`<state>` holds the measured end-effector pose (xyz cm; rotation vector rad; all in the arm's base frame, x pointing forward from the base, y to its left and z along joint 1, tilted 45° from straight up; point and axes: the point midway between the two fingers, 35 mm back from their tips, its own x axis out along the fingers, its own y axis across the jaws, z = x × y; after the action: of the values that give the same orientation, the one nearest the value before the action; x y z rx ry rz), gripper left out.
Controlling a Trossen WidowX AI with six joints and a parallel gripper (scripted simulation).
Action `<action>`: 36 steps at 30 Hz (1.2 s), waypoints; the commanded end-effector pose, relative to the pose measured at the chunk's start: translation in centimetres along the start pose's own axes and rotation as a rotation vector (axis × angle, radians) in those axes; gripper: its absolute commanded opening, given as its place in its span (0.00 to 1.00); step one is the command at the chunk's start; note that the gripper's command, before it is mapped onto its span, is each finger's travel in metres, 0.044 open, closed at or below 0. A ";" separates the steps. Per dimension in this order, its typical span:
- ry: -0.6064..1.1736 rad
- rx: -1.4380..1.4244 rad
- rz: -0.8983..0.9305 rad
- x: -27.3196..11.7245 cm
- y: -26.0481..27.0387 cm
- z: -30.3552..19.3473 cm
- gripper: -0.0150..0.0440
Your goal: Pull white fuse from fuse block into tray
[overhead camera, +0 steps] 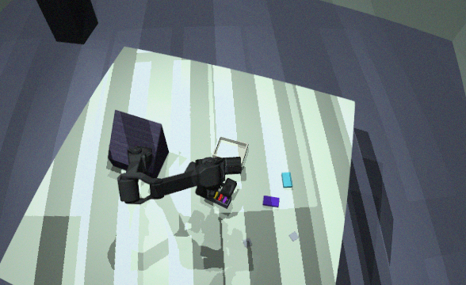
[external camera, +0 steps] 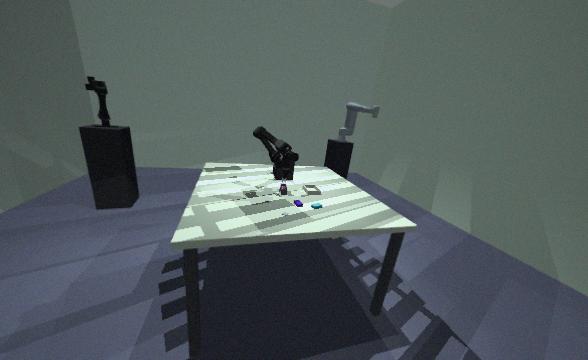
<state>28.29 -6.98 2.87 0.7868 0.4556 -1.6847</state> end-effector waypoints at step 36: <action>0.028 0.009 0.003 -1.3 -0.2 -18.6 0.25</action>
<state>33.06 4.68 -7.64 0.8107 0.4685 -1.6744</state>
